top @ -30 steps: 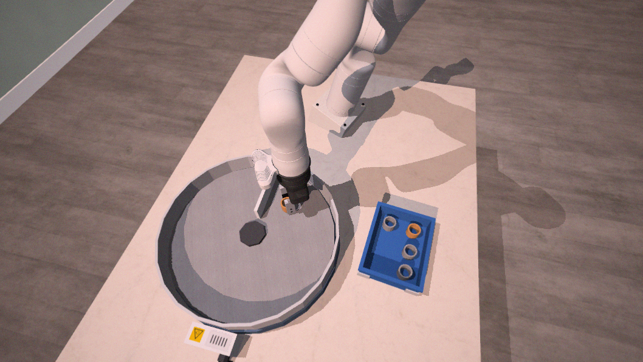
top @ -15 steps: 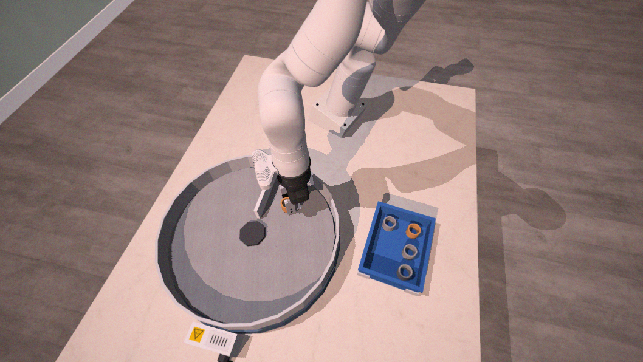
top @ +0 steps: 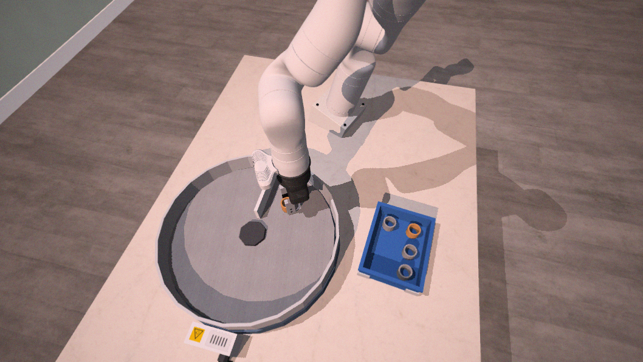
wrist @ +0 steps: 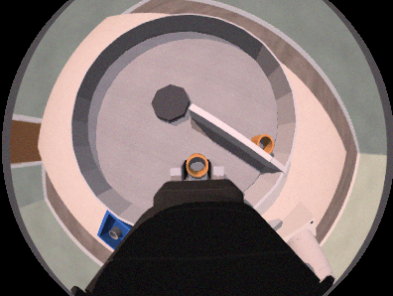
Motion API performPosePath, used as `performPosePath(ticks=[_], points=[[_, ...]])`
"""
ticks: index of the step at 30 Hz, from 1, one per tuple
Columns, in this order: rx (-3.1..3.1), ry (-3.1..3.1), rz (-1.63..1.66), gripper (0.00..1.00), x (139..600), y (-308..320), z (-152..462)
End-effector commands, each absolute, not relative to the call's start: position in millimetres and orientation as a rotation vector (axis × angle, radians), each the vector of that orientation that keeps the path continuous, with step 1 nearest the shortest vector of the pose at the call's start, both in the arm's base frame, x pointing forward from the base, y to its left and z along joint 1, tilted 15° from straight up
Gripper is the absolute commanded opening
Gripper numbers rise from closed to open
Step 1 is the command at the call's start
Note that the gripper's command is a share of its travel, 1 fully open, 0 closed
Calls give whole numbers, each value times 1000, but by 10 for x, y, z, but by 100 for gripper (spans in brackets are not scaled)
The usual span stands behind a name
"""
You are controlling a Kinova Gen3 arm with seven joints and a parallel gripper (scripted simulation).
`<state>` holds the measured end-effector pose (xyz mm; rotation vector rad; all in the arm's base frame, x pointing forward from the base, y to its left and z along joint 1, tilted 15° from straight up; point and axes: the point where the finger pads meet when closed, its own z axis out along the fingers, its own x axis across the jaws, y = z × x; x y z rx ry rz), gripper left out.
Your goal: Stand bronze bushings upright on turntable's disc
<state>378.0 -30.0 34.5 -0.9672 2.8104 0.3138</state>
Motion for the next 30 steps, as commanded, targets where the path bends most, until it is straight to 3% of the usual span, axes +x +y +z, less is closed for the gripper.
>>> performPosePath(ticks=[1,12,13,30], points=[[-966,2809,313,0,3784,-303,351],[-966,2809,313,0,3784,-303,351],[-966,2809,313,78,3784,-303,351],[-966,2809,313,78,3784,-303,351]])
